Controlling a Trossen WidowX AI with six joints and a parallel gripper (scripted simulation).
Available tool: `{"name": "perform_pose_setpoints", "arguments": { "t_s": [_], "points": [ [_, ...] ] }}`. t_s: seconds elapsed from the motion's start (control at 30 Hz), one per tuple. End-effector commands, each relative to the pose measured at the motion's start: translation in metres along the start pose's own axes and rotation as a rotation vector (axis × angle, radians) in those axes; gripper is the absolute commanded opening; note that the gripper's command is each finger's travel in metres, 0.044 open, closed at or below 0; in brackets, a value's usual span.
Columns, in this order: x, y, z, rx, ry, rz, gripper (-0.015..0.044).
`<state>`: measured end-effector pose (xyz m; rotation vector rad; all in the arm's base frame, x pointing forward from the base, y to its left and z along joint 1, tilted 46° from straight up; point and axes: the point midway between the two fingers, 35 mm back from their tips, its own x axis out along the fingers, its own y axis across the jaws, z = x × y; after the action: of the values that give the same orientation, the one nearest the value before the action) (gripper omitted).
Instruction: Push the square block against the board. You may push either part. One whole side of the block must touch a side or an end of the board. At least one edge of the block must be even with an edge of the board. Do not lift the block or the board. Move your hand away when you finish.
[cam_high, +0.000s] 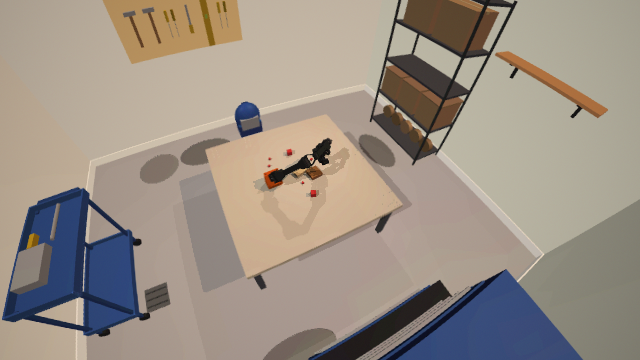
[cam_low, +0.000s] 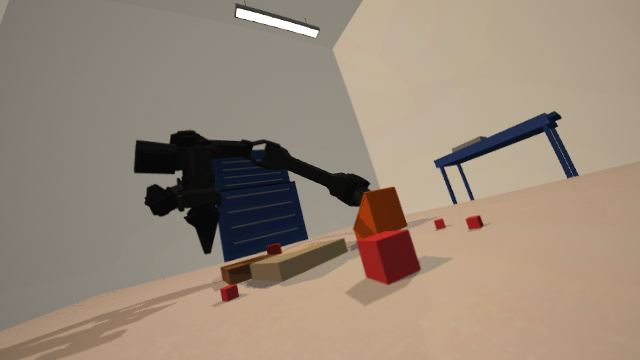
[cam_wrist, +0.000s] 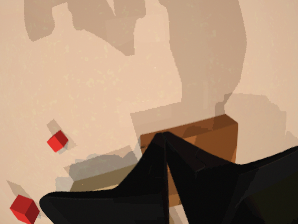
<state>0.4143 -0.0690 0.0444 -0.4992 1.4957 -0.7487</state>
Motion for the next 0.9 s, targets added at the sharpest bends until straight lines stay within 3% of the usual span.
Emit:
{"name": "perform_pose_setpoints", "arguments": {
  "t_s": [0.0,0.13,0.3,0.87],
  "points": [
    [0.004,0.005,0.000,-0.048,0.011,0.002,0.0000],
    [0.007,0.005,0.000,-0.050,0.011,0.002,0.0000],
    [0.059,0.006,0.000,-0.093,0.011,0.000,0.0000],
    [0.058,0.005,-0.014,-0.093,0.011,0.000,0.0000]
  ]
}}
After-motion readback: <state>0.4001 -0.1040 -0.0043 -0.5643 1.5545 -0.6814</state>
